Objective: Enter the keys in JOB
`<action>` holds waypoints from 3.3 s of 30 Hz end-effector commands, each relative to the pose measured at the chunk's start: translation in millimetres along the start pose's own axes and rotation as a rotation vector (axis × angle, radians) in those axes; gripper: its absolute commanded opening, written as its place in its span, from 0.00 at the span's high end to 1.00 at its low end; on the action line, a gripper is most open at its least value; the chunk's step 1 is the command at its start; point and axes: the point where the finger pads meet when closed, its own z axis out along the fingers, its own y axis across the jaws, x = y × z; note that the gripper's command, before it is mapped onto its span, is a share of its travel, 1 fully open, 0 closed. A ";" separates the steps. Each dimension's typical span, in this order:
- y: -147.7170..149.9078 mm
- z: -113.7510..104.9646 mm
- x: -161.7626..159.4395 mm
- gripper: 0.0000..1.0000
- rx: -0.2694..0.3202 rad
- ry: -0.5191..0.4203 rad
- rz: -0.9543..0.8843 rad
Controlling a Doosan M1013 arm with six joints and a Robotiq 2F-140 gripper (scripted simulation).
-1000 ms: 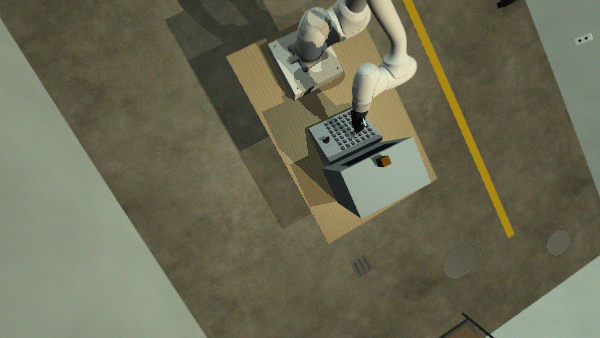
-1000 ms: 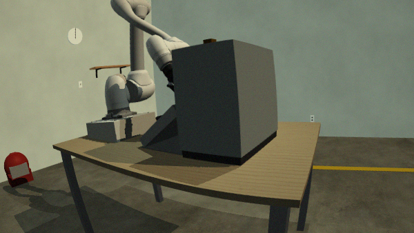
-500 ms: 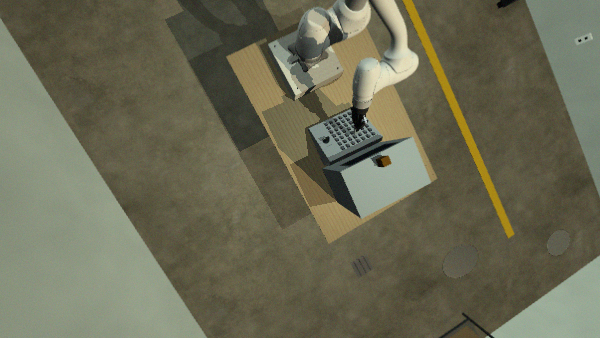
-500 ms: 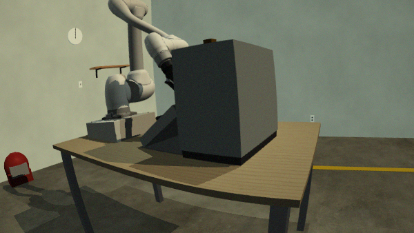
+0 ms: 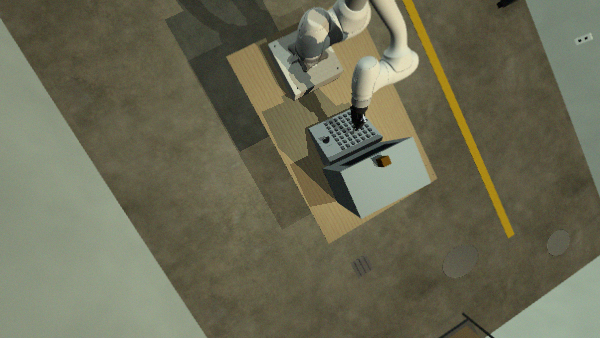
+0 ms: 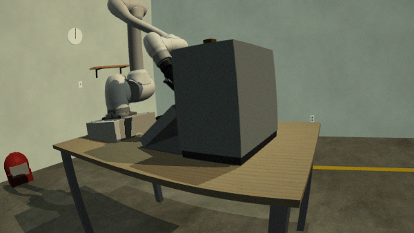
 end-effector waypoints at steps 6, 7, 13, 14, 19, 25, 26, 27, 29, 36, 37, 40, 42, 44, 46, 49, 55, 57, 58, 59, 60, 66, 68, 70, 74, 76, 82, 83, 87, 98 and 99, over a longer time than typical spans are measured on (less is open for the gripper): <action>36.3 0.1 35.3 1.00 0.000 -0.001 -0.003; 43.4 0.1 42.4 1.00 0.000 -0.001 -0.003; 64.9 0.2 64.0 1.00 0.000 -0.001 -0.003; 65.0 0.2 64.1 1.00 0.000 -0.001 -0.003; 65.0 2.0 64.1 1.00 0.000 -0.002 -0.003; 65.0 7.5 64.1 1.00 0.000 -0.002 -0.003; 65.0 9.2 64.1 1.00 0.000 -0.001 -0.003; 65.0 10.9 64.1 1.00 0.000 -0.002 -0.003; 65.0 14.2 64.1 1.00 0.000 -0.002 -0.003; 65.0 21.5 64.1 1.00 0.000 -0.002 -0.003; 65.0 21.9 64.1 1.00 0.000 -0.001 -0.003; 65.0 22.1 64.1 1.00 0.000 -0.001 -0.003; 65.0 22.2 64.1 1.00 0.000 -0.001 -0.003; 65.0 22.2 64.1 1.00 0.000 -0.001 -0.003; 65.0 22.2 64.1 1.00 0.000 -0.001 -0.003; 65.0 22.2 64.1 1.00 0.000 -0.001 -0.003; 65.0 22.2 64.1 1.00 0.000 -0.001 -0.003; 65.0 22.2 64.1 1.00 0.000 -0.001 -0.003; 65.0 22.2 64.1 1.00 0.000 -0.001 -0.003; 65.0 22.2 64.1 1.00 0.000 -0.001 -0.003; 65.0 22.3 64.1 1.00 0.000 -0.001 -0.003; 65.0 23.4 64.1 1.00 0.000 -0.002 -0.003; 65.0 24.1 64.1 1.00 0.000 -0.002 -0.003; 65.0 25.0 64.1 1.00 0.000 -0.002 -0.003; 65.0 26.1 64.1 1.00 0.000 -0.002 -0.003; 65.0 27.2 64.1 1.00 0.000 -0.001 -0.003; 65.0 30.8 64.1 1.00 0.000 -0.002 -0.003; 65.0 31.4 64.1 1.00 0.000 -0.001 -0.003; 65.0 33.4 64.0 1.00 0.000 -0.002 -0.003; 65.0 36.3 64.1 1.00 0.000 -0.001 -0.003; 65.0 36.4 64.1 1.00 0.000 -0.001 -0.003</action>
